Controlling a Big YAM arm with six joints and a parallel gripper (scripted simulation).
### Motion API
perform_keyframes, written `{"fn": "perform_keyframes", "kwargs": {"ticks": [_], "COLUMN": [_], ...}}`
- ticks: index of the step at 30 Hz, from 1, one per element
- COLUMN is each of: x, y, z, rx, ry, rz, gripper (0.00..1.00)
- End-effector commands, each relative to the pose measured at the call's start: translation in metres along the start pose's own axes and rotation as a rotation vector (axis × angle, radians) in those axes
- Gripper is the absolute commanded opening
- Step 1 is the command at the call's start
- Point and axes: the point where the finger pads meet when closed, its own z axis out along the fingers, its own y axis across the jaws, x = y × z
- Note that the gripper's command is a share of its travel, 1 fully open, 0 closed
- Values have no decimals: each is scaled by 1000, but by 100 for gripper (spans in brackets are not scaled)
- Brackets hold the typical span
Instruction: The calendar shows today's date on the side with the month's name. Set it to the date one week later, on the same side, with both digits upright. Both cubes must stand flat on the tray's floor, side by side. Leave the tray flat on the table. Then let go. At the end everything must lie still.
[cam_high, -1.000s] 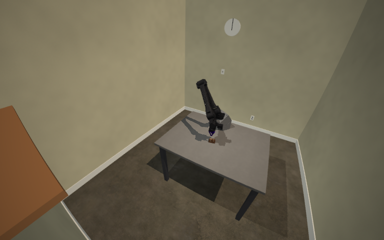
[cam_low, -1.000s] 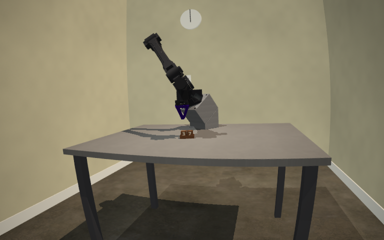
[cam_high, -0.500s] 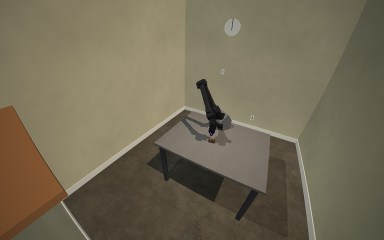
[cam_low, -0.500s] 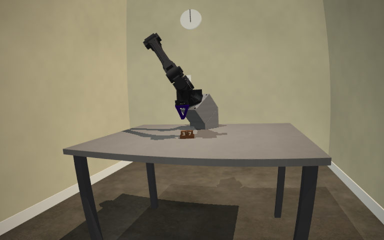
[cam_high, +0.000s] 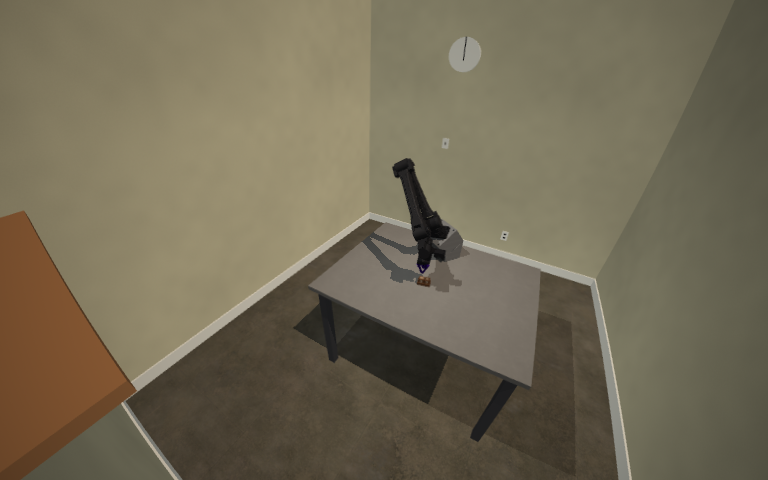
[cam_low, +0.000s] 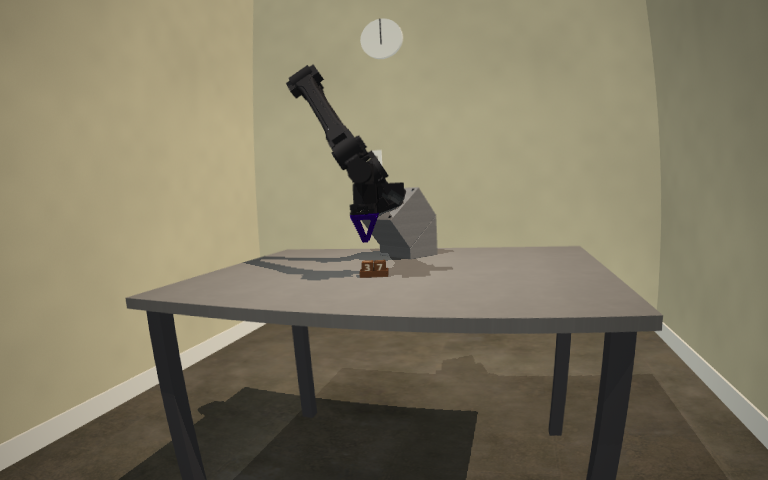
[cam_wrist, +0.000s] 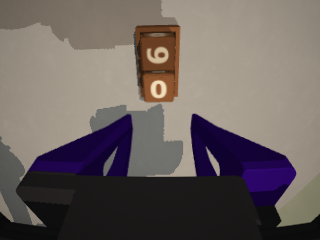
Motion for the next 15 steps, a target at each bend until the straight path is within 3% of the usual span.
{"fn": "perform_keyframes", "kwargs": {"ticks": [1,15], "x": [0,0], "y": [2,3], "z": [7,27], "rx": [-5,-6], "ry": [-1,-1], "rz": [-13,-13], "gripper": [46,46]}}
